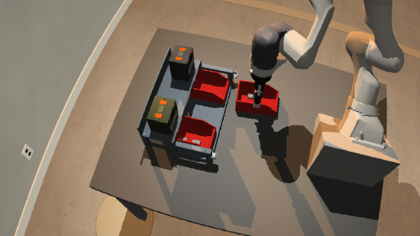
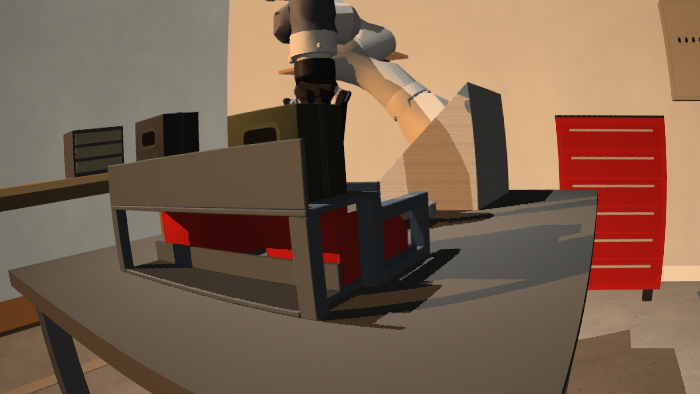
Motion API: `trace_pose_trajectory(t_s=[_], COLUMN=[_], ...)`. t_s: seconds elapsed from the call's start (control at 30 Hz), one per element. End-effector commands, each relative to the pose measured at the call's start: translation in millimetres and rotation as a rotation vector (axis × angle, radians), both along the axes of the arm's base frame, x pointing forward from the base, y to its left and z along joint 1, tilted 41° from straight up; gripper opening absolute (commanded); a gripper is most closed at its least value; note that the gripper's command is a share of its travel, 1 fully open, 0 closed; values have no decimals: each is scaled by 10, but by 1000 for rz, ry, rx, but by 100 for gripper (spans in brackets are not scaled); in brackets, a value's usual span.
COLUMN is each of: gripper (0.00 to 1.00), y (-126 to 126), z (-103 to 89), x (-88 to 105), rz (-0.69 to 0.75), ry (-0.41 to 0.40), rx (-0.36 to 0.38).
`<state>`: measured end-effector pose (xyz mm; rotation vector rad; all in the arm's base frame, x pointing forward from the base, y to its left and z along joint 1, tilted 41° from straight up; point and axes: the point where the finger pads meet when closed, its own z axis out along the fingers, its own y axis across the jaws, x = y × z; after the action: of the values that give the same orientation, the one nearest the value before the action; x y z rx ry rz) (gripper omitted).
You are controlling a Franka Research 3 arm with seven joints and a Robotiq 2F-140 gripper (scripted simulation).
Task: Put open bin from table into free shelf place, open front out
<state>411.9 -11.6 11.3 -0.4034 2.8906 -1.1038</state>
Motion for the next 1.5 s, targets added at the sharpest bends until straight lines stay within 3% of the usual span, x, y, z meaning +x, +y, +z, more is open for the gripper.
trace_pose_trajectory(t_s=[0.0,0.8,1.47], gripper=[15,15,15], y=[-20,-192,-225], z=[-32,-231,-269], x=[21,51,56], rz=[-4,-4,-4], ry=[-8,-8,-8], rx=[5,5,5])
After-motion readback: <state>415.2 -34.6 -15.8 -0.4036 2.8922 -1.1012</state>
